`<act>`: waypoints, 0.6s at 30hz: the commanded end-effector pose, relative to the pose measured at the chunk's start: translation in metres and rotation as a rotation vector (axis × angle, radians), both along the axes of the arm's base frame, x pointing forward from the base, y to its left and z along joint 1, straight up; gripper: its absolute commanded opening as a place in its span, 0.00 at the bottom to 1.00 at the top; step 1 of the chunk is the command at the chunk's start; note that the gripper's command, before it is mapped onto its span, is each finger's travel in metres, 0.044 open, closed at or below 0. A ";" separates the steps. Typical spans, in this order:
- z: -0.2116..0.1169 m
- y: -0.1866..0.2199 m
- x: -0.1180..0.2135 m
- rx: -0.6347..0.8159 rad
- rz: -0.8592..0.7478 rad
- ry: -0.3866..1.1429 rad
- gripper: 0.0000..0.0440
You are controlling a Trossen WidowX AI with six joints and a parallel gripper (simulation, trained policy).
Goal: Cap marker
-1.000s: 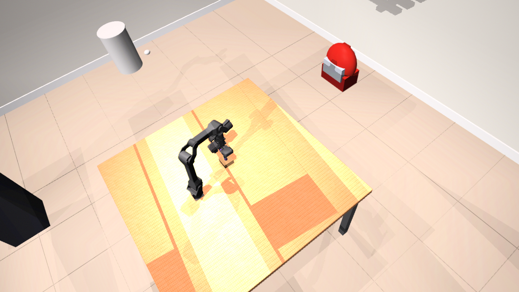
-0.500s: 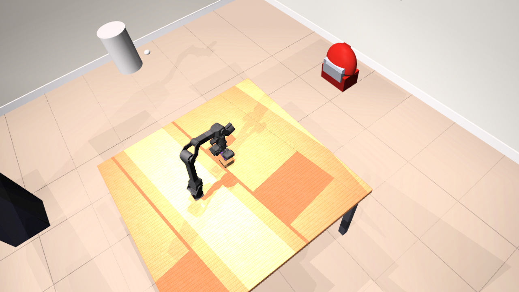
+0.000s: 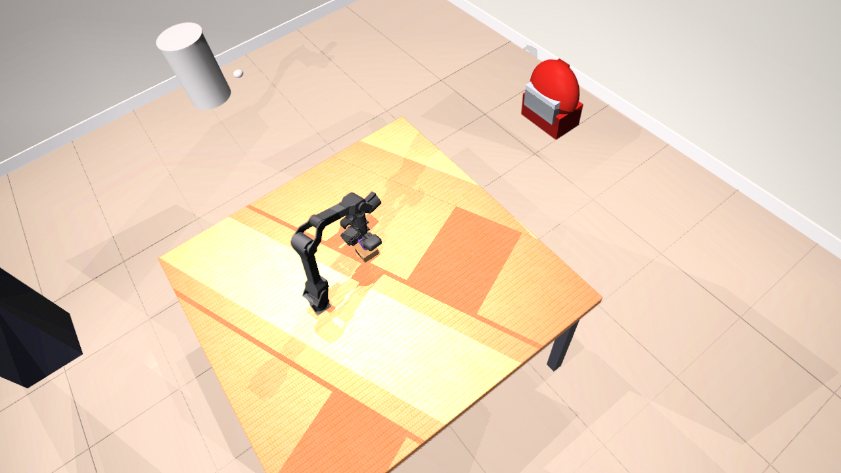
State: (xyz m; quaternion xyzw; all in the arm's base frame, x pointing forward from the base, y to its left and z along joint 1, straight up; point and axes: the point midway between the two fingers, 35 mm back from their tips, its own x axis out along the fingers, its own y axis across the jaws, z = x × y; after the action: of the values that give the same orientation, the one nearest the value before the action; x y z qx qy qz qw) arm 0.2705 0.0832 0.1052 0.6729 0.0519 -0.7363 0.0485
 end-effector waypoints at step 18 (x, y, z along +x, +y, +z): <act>-0.022 -0.008 -0.007 -0.016 0.102 0.027 0.31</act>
State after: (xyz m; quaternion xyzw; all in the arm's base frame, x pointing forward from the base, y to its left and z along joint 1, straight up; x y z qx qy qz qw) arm 0.2695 0.0822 0.0992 0.6775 0.0847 -0.7265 0.0770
